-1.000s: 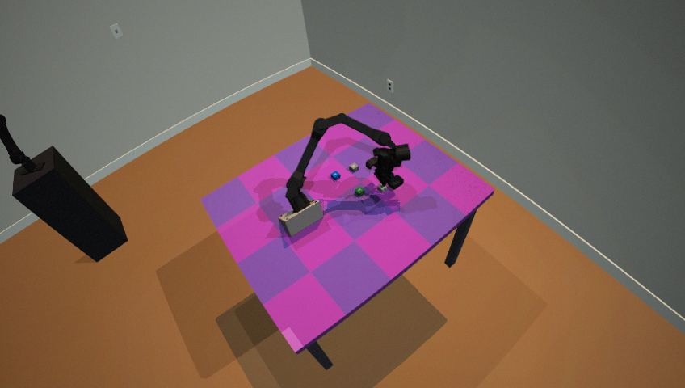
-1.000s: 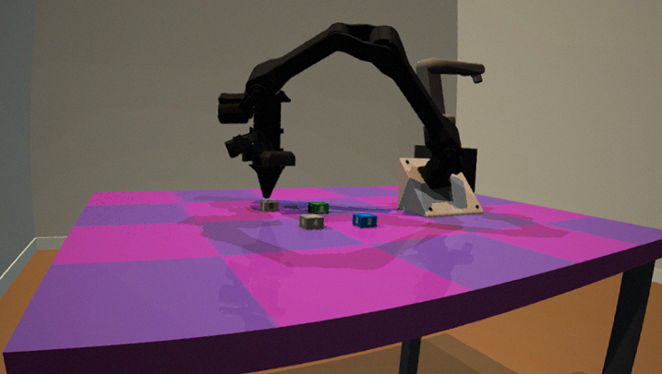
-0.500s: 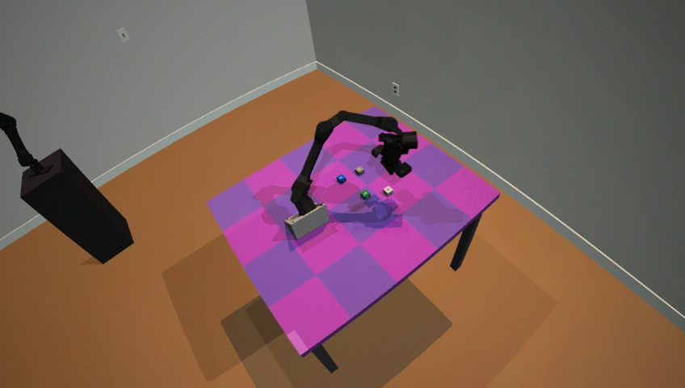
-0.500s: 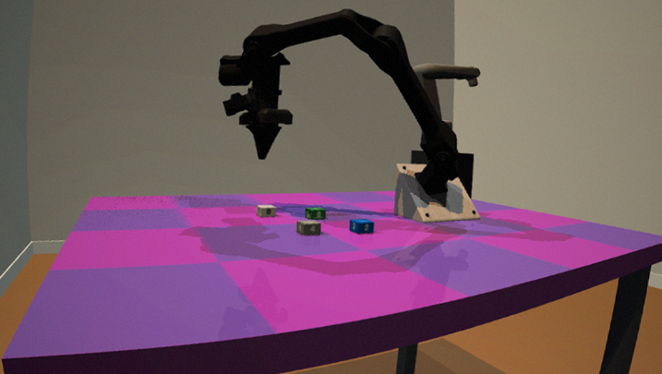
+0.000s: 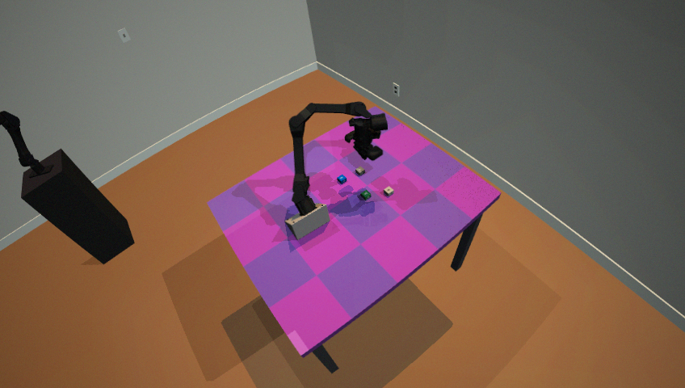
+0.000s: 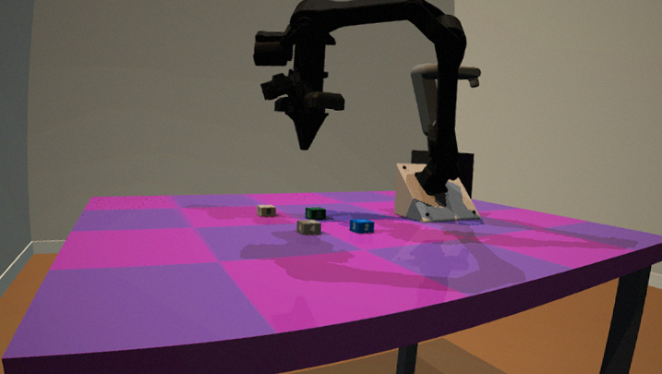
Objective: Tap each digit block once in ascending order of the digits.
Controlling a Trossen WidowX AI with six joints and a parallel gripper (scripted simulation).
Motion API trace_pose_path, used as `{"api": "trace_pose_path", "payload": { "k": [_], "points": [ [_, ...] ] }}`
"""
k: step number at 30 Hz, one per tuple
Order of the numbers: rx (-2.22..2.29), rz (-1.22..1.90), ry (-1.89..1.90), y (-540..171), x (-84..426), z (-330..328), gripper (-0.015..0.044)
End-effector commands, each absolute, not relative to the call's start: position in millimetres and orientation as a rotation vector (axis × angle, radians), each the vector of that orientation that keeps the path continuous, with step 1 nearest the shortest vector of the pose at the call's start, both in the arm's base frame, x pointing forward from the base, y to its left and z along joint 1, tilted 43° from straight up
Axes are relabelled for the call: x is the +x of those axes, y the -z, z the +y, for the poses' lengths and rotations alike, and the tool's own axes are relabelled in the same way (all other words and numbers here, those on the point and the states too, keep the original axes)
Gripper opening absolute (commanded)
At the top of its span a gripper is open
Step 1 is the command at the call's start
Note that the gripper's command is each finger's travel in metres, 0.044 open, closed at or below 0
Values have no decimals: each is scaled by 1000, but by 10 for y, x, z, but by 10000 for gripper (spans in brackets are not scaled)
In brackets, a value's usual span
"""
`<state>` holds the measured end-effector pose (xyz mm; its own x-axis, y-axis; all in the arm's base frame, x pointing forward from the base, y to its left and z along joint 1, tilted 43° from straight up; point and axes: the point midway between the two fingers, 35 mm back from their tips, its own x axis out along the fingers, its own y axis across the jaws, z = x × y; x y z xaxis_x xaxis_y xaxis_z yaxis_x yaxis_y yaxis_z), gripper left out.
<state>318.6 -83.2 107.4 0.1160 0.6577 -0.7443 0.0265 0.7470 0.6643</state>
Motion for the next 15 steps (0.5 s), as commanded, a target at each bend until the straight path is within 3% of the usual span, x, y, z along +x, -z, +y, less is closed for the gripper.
{"api": "trace_pose_path", "payload": {
  "k": [1, 7, 15],
  "points": [
    [630, 1406, -507, -1301, 2884, -461, 20],
    [636, 1407, -514, -1506, 2429, -3, 20],
    [633, 1407, -511, -1360, 2457, 131, 20]
  ]
}}
